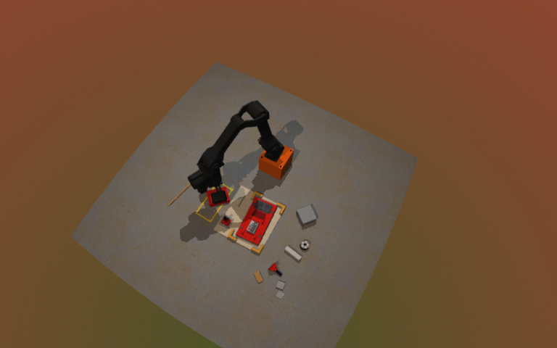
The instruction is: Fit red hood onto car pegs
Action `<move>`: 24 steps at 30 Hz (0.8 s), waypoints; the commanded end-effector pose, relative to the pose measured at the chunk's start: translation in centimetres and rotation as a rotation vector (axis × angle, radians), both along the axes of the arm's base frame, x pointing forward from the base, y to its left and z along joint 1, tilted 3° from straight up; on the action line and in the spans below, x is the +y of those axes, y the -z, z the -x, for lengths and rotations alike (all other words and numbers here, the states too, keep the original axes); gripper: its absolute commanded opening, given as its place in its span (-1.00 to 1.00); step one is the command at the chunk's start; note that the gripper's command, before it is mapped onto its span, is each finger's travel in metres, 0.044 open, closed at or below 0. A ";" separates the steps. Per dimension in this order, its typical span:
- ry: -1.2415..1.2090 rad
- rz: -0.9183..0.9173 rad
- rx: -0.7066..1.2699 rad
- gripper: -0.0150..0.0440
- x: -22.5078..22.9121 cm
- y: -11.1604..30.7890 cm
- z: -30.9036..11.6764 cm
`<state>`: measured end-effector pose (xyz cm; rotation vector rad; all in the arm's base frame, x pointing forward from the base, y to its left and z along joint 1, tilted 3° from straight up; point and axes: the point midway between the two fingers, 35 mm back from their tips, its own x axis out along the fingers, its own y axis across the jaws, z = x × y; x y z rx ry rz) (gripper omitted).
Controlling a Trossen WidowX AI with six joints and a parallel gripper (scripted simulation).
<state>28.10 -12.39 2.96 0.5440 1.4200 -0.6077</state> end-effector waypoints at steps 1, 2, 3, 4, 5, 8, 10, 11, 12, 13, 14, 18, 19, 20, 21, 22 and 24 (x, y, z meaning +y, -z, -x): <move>0.006 -0.006 0.002 1.00 0.0 0.5 0.0; 0.006 -0.006 0.002 1.00 0.0 0.6 0.0; 0.006 -0.006 0.002 1.00 0.0 0.7 0.0; 0.006 -0.006 0.002 1.00 0.0 0.8 0.0; 0.006 -0.006 0.002 1.00 0.0 0.9 0.0; 0.006 -0.006 0.002 1.00 0.0 1.1 -0.1; 0.006 -0.006 0.002 1.00 0.0 1.3 -0.1; 0.006 -0.006 0.002 1.00 0.0 1.4 -0.1; 0.006 -0.006 0.002 1.00 -0.1 1.5 -0.1; 0.006 -0.006 0.002 1.00 -0.1 1.6 -0.1; 0.006 -0.006 0.002 1.00 -0.1 1.7 -0.1; 0.006 -0.006 0.002 1.00 -0.1 2.0 -0.1; 0.006 -0.006 0.002 1.00 -0.1 2.1 -0.1; 0.006 -0.006 0.002 1.00 -0.1 2.2 -0.1; 0.006 -0.006 0.002 1.00 -0.1 2.3 -0.1; 0.006 -0.006 0.002 1.00 -0.1 2.4 -0.1; 0.006 -0.006 0.002 1.00 -0.1 2.6 -0.1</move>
